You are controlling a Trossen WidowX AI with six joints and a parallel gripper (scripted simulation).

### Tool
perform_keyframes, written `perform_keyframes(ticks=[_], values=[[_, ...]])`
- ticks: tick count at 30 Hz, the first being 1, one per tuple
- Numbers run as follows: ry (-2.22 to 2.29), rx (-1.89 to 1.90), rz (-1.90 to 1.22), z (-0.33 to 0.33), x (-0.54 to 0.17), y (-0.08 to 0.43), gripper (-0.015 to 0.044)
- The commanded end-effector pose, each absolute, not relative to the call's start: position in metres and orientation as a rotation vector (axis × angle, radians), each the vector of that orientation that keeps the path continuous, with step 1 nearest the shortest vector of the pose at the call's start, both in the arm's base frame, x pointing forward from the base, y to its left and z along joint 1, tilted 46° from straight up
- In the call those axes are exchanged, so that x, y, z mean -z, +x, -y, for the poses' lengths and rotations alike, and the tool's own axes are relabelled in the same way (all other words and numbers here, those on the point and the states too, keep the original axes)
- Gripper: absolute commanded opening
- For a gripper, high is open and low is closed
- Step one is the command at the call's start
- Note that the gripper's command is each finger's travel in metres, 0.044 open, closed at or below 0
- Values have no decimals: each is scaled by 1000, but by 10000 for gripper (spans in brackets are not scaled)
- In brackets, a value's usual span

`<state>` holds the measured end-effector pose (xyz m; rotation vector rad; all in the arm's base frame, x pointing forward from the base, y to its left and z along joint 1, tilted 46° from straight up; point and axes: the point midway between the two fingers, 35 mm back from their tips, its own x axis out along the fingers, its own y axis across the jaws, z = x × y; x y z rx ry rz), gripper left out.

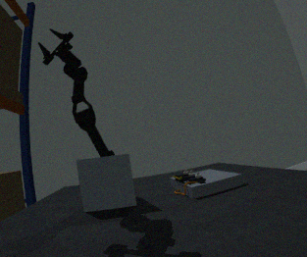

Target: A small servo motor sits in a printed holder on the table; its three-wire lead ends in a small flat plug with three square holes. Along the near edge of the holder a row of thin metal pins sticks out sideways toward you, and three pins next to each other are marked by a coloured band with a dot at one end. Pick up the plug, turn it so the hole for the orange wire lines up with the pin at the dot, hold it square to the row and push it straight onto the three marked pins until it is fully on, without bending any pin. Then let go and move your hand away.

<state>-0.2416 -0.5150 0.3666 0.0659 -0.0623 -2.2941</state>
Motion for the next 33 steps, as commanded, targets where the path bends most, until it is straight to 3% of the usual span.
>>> perform_keyframes(ticks=[1, 11, 33], values=[[66, 2294, 64, 515, -367, -242, 374], [30, 2301, 210, 498, -393, -250, 115], [-120, 2219, 779, 417, -486, -272, 115]])
